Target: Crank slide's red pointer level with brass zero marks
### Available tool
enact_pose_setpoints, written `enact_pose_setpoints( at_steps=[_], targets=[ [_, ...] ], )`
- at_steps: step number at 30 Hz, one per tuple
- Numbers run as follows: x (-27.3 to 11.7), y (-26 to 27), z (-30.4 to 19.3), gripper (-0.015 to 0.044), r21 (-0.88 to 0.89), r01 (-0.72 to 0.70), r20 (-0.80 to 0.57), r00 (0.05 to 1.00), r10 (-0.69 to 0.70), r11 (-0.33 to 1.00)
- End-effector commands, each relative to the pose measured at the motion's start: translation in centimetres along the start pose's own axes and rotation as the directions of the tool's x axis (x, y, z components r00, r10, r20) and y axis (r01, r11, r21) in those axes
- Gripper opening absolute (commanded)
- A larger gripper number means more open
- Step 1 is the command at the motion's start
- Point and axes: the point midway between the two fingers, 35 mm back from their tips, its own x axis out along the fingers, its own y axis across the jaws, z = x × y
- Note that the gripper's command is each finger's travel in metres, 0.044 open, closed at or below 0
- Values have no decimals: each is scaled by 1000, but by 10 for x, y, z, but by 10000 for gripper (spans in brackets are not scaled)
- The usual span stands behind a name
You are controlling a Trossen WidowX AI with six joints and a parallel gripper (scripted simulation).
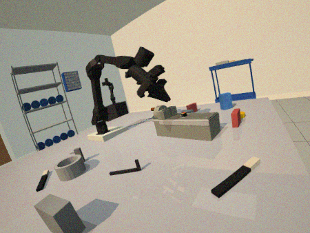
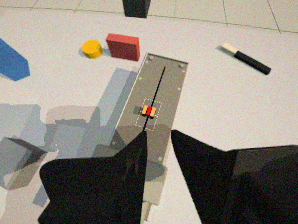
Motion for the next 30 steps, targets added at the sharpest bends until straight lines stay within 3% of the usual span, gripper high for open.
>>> enact_pose_setpoints(
  at_steps=[1,2,20,30],
  targets=[
    [0,0,0,20,0,0,0,1000,0,1000],
    [0,0,0,0,0,0,0,1000,0,1000],
    [0,0,0,0,0,-1,0,1000,1,1000],
    [0,0,0,263,0,-1,0,1000,1,1000]
  ],
)
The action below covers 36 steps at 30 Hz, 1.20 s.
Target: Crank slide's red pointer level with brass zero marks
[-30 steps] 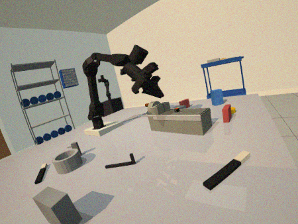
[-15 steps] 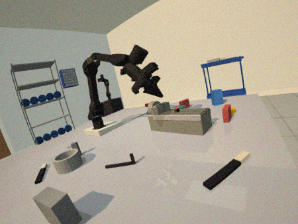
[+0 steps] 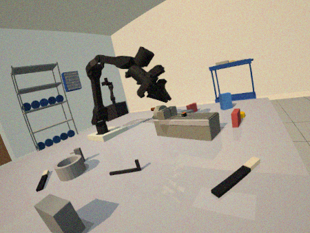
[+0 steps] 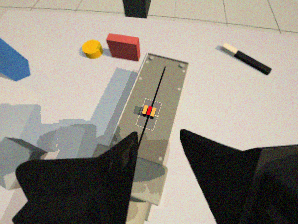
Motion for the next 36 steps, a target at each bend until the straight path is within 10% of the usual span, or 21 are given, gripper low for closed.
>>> enact_pose_setpoints(
  at_steps=[1,8,25,36],
  targets=[
    [0,0,0,289,0,1,0,1000,-1,1000],
    [0,0,0,440,0,1,0,1000,-1,1000],
    [0,0,0,0,0,1,0,1000,-1,1000],
    [0,0,0,0,0,0,0,1000,0,1000]
  ],
)
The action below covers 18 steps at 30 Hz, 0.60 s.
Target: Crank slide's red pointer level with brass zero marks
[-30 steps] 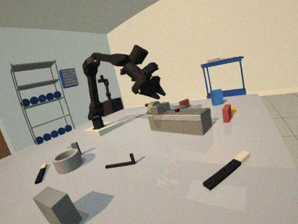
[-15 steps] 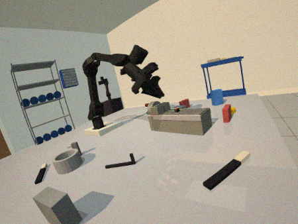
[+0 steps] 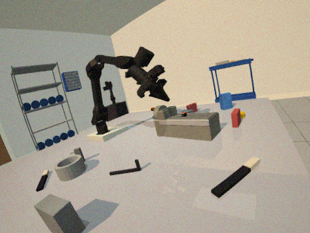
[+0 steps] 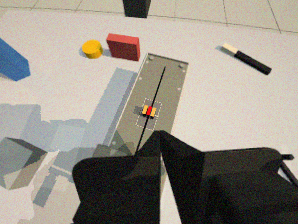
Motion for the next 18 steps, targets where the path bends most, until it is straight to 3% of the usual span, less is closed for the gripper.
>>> enact_pose_setpoints(
  at_steps=[1,7,18],
  targets=[
    [0,0,0,0,0,0,0,1000,0,1000],
    [0,0,0,0,0,0,0,1000,0,1000],
    [0,0,0,289,0,0,0,1000,0,1000]
  ],
)
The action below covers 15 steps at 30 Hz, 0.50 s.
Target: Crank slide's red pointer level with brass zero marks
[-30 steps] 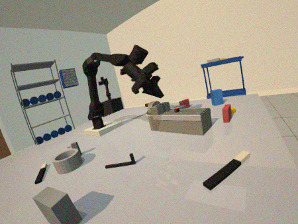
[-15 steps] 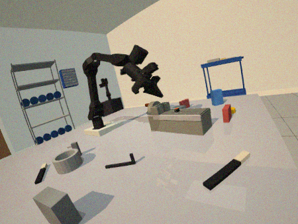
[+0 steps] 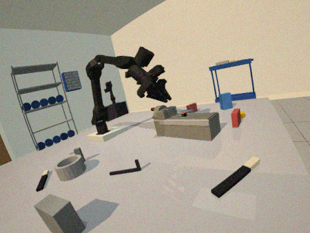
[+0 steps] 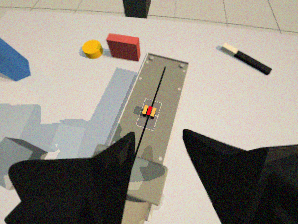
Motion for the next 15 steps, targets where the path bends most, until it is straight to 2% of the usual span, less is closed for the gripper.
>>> enact_pose_setpoints(
  at_steps=[1,5,7,15],
  targets=[
    [0,0,0,315,0,1,0,1000,-1,1000],
    [0,0,0,420,0,1,0,1000,-1,1000],
    [0,0,0,440,0,1,0,1000,-1,1000],
    [0,0,0,230,0,1,0,1000,-1,1000]
  ],
)
